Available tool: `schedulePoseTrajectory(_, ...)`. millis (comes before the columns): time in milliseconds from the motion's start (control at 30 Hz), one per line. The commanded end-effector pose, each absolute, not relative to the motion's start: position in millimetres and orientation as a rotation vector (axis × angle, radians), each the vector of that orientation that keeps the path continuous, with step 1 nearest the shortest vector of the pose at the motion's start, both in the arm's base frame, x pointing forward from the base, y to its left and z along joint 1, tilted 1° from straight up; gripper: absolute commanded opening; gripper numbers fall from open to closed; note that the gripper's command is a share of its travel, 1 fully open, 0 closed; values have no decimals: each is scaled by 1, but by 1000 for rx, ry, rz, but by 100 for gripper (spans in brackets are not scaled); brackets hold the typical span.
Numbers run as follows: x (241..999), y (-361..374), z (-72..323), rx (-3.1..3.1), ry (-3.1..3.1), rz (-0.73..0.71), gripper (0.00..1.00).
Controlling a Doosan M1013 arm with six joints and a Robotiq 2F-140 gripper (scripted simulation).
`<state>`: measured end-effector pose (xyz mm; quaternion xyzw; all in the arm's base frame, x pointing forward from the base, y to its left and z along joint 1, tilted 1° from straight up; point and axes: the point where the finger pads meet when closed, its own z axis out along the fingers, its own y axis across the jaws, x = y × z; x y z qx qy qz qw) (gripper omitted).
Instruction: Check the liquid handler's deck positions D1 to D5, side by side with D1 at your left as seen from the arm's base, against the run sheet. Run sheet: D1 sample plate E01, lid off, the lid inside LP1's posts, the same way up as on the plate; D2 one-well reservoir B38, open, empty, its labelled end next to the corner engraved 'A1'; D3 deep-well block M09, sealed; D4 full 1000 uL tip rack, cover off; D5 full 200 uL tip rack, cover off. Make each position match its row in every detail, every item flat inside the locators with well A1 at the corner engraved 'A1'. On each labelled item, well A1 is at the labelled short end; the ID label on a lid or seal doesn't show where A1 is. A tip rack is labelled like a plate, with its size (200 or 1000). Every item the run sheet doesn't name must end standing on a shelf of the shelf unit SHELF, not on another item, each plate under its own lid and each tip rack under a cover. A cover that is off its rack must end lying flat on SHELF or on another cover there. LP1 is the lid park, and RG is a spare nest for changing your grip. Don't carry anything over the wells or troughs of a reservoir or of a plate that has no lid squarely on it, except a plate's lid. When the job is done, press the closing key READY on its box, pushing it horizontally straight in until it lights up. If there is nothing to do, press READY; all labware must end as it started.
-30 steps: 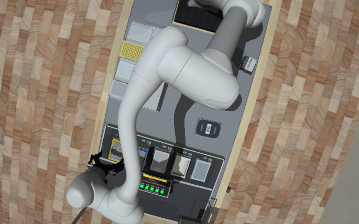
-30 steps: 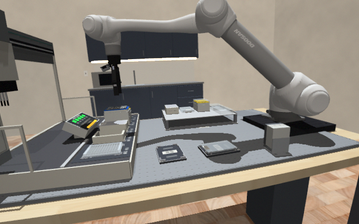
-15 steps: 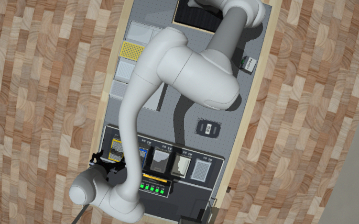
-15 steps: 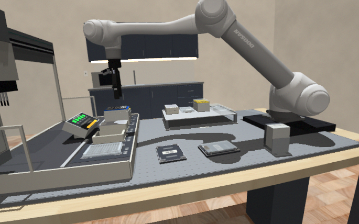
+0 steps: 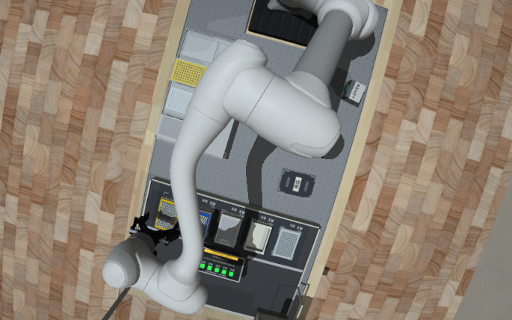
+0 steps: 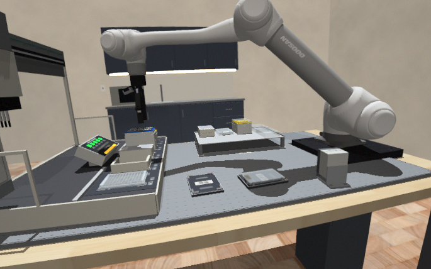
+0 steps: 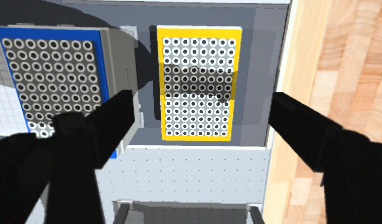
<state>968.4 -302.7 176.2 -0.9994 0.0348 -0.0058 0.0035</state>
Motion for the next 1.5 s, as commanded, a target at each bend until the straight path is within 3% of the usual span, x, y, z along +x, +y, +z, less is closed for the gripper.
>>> schedulePoseTrajectory(0, 970, -299, 167, -3126, 113, -21, 79)
schedulePoseTrajectory(1467, 970, -298, 105, -3126, 113, -22, 79)
